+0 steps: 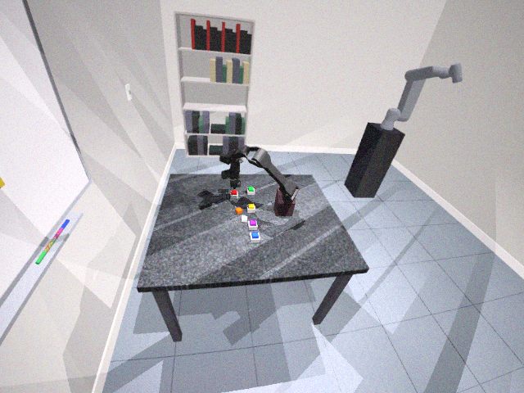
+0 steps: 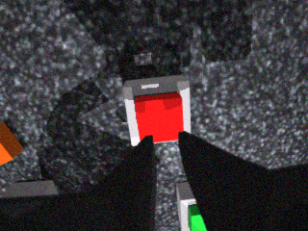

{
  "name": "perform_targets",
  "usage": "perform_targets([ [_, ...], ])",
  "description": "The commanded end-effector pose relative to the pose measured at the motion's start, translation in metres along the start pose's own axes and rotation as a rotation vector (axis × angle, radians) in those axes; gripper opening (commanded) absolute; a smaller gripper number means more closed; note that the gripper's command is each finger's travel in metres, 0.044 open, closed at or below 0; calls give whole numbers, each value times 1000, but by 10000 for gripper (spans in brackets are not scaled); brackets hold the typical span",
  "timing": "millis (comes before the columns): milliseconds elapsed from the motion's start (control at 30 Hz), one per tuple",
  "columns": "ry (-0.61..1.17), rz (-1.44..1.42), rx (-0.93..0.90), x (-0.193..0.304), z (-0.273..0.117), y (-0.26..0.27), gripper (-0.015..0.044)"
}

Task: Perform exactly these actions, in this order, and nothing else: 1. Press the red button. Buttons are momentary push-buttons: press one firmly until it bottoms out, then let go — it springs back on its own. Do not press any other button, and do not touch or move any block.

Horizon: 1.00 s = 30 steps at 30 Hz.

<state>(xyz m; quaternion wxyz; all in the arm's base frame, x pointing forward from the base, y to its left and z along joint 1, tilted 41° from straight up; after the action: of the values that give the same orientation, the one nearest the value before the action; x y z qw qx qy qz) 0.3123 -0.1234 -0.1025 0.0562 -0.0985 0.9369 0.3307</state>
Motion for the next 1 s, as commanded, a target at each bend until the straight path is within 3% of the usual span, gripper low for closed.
perform_targets([
  [0, -2, 6, -5, 1, 3, 1, 20],
  [967, -2, 6, -7, 0, 36, 1, 20],
])
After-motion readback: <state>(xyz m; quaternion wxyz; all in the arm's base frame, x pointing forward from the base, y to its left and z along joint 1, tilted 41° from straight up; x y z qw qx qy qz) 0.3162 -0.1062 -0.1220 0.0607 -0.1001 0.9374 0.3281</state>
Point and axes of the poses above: the point midway between the two fingers, 35 mm back from their tips, its own z axis out along the fingers, its own y axis across the jaws, x = y × z, the point moved 2 cm from there along -z, back along the fingers, and after that the axes turned 10 degrees about -z, right-handed, at the moved point
